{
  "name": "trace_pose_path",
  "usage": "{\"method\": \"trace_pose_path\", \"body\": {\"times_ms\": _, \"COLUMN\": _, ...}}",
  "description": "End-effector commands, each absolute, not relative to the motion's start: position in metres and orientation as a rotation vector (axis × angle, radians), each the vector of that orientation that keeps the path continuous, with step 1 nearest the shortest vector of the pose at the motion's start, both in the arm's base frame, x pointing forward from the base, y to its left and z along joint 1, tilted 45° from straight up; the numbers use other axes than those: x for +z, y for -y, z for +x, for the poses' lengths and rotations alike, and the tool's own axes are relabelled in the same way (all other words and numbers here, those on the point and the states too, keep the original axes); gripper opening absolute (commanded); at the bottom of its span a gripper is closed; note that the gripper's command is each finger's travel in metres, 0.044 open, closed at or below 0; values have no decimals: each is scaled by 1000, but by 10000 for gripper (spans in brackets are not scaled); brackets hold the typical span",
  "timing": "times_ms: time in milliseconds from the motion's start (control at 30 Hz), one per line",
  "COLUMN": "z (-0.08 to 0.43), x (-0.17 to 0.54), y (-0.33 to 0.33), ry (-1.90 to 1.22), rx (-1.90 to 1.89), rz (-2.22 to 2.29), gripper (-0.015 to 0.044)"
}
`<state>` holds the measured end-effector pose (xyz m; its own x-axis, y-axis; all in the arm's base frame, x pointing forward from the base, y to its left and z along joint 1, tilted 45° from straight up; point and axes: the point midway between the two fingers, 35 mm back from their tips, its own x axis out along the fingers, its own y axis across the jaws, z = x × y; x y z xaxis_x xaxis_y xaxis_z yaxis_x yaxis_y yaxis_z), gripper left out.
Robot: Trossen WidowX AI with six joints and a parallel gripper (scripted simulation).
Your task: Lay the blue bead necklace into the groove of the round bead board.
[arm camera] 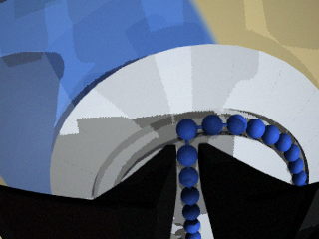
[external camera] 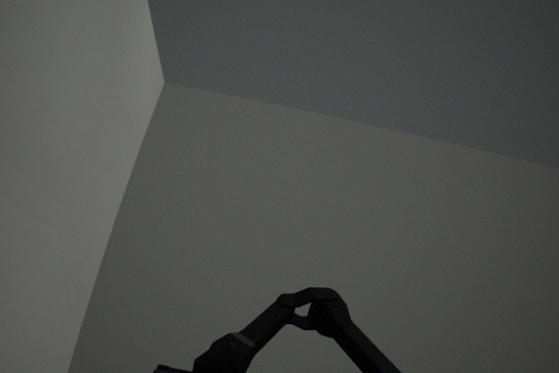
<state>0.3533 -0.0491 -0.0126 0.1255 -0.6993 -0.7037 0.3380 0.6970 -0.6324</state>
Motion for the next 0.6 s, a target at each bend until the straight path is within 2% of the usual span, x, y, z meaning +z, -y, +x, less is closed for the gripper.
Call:
{"method": "trace_pose_path", "body": {"times_ms": 0, "z": 353, "x": -12, "y": 49, "ry": -1228, "rx": -779, "rz": -355, "gripper": 0}}
{"method": "trace_pose_path", "body": {"times_ms": 567, "z": 353, "x": -10, "y": 46, "ry": -1229, "rx": -776, "rz": -361, "gripper": 0}}
